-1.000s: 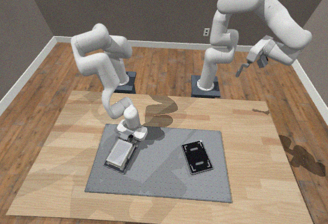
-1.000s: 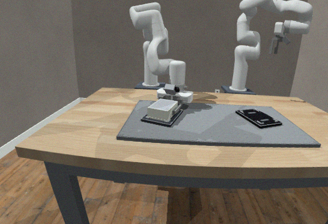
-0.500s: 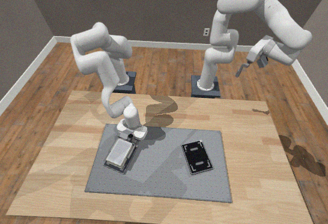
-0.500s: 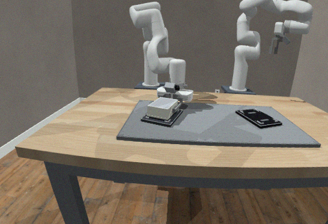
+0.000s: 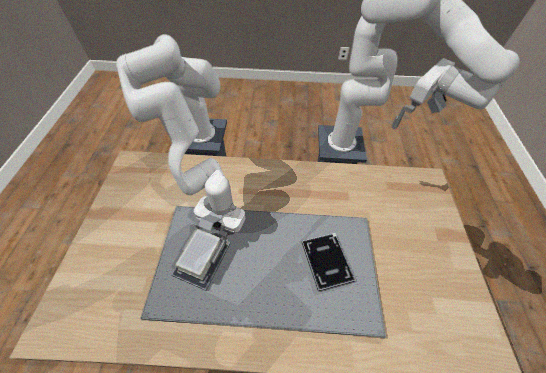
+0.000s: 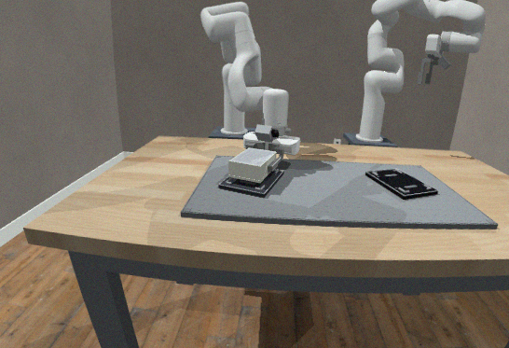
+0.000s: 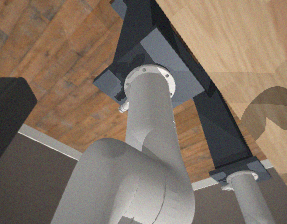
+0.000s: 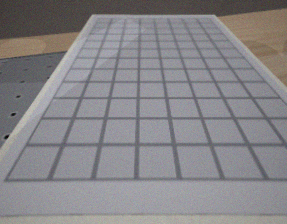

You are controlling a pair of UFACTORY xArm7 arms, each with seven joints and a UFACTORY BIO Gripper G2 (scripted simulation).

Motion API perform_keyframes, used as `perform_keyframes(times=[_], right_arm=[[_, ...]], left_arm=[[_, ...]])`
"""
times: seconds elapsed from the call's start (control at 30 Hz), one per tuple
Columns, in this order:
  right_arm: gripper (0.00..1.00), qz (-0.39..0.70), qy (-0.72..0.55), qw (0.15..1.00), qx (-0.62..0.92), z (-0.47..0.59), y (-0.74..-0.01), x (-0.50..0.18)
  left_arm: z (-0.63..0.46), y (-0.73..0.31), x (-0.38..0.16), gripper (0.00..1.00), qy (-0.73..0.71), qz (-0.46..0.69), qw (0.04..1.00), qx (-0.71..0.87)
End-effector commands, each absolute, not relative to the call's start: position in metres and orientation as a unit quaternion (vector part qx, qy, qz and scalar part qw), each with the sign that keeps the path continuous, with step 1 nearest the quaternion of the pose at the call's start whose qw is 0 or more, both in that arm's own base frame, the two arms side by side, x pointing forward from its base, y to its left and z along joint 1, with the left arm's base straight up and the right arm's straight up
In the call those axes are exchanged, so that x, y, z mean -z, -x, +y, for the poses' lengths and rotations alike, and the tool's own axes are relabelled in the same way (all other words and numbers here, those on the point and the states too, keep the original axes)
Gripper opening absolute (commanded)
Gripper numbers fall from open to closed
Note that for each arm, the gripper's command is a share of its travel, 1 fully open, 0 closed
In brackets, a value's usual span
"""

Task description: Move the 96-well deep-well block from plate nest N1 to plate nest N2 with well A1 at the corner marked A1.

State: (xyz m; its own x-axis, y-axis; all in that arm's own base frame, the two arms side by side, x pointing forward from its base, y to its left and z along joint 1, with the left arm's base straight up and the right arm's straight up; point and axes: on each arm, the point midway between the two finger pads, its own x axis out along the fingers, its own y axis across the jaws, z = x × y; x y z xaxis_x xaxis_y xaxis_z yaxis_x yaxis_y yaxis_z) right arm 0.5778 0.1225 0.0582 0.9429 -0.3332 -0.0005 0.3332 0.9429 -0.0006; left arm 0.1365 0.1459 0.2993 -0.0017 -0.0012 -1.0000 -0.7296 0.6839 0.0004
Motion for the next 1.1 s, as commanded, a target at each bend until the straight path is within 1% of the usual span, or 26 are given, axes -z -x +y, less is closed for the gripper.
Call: perform_keyframes(times=[0.0,0.33,1.07], right_arm=[[0.00,-0.002,-0.001,0.986,0.169,0.123,-0.579,-0.064],[0.00,-0.002,-0.001,0.986,0.169,0.123,-0.579,-0.064],[0.00,-0.002,-0.001,0.986,0.169,0.123,-0.579,-0.098]], left_arm=[[0.146,-0.137,-0.300,1.00,0.281,0.649,0.649,-0.281],[0.146,-0.137,-0.300,1.00,0.281,0.649,0.649,-0.281],[0.146,-0.137,-0.300,1.00,0.281,0.649,0.649,-0.281]])
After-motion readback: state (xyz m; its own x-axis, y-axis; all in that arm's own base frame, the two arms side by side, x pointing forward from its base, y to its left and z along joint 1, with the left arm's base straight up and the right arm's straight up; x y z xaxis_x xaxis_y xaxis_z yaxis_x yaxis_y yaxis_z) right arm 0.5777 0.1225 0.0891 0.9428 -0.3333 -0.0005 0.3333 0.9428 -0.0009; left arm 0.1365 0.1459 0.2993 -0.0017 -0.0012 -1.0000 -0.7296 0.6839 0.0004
